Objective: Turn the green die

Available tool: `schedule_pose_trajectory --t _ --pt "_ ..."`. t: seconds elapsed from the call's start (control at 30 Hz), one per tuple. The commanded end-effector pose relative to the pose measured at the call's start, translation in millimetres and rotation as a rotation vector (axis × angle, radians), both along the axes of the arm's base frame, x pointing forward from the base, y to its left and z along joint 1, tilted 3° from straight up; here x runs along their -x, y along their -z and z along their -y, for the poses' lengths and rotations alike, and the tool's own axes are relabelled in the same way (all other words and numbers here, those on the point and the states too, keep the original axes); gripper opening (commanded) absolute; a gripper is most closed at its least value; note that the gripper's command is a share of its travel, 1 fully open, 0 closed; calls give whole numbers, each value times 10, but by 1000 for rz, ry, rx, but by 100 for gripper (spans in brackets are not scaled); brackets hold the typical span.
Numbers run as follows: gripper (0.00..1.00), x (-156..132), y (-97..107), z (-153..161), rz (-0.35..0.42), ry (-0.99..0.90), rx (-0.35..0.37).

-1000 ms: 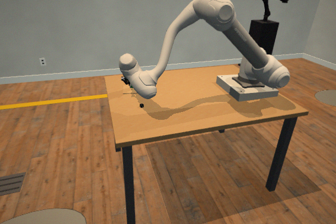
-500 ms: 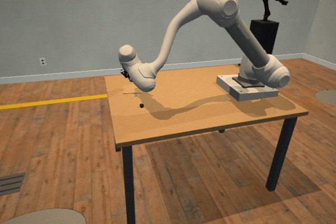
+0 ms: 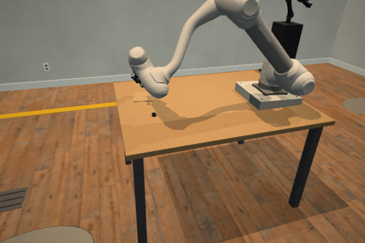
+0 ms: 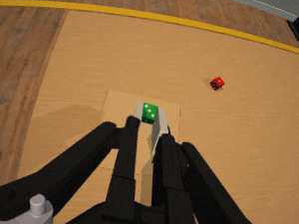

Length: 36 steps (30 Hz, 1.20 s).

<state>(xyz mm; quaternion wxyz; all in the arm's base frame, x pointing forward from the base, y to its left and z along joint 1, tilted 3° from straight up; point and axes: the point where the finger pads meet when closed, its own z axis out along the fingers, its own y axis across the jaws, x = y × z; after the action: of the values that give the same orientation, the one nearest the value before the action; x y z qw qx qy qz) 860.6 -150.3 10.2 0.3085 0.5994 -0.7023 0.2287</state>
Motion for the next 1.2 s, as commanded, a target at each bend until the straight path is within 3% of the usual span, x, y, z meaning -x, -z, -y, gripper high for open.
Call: schedule_pose_trajectory --t 0.0,0.17,0.43,0.7,1.0,1.17 --pt "18 0 -2 0 0 0 -1" --pt "18 10 4 9 2 3 -34" --pt "18 7 -27 36 44 13 -251" --pt "18 16 -53 75 47 14 -273" --pt "18 19 -72 112 91 25 -508" --pt "18 25 -91 156 93 26 -520"
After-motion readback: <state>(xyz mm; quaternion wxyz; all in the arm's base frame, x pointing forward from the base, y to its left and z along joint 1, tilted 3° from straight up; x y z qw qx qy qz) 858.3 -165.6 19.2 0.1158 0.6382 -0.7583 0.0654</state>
